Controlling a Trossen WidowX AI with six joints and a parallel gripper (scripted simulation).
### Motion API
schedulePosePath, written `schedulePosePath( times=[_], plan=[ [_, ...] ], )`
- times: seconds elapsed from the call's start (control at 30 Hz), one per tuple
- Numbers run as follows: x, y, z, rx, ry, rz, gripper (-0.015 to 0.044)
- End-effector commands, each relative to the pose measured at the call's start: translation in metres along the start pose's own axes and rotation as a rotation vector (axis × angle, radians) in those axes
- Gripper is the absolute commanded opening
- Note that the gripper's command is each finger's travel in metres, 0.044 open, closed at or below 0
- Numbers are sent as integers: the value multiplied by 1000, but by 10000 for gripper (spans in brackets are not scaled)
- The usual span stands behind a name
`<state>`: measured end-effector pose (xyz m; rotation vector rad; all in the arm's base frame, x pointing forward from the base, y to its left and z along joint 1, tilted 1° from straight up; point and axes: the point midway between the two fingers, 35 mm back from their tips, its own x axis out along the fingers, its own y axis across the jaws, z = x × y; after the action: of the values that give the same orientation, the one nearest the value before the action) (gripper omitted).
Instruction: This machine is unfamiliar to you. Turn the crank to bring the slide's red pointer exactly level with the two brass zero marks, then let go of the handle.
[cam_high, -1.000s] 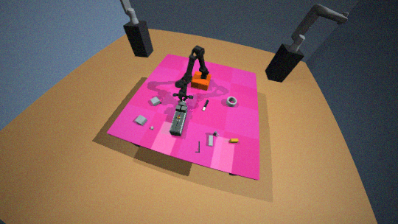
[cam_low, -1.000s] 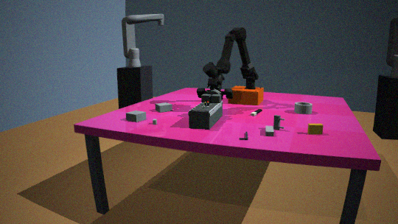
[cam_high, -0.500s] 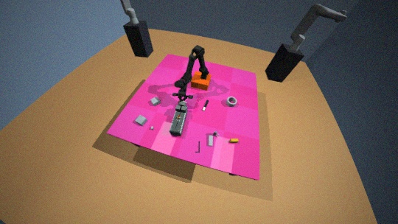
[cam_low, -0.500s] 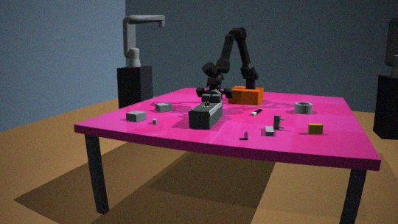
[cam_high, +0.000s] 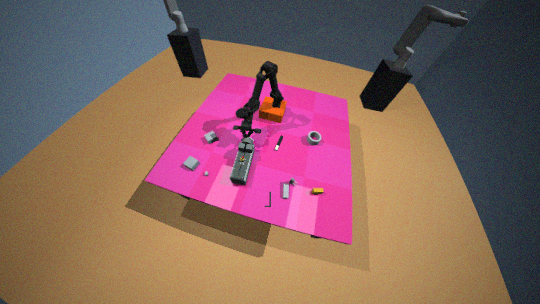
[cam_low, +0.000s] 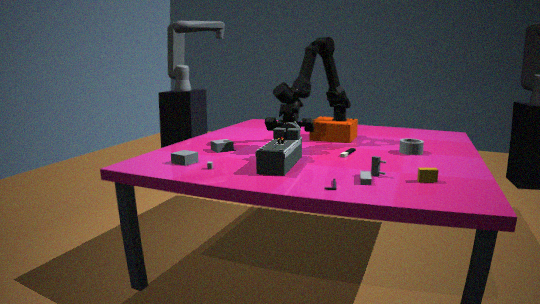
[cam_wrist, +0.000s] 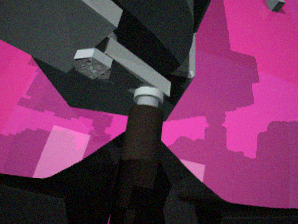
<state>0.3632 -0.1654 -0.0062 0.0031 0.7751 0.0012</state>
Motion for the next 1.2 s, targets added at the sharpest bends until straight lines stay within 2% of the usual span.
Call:
schedulePosePath(
  times=[0.0, 1.17],
  plan=[
    [-6, -6, 5, -3, -12, -11, 0],
    [-34, 10, 33, -2, -13, -10, 0]
  ],
)
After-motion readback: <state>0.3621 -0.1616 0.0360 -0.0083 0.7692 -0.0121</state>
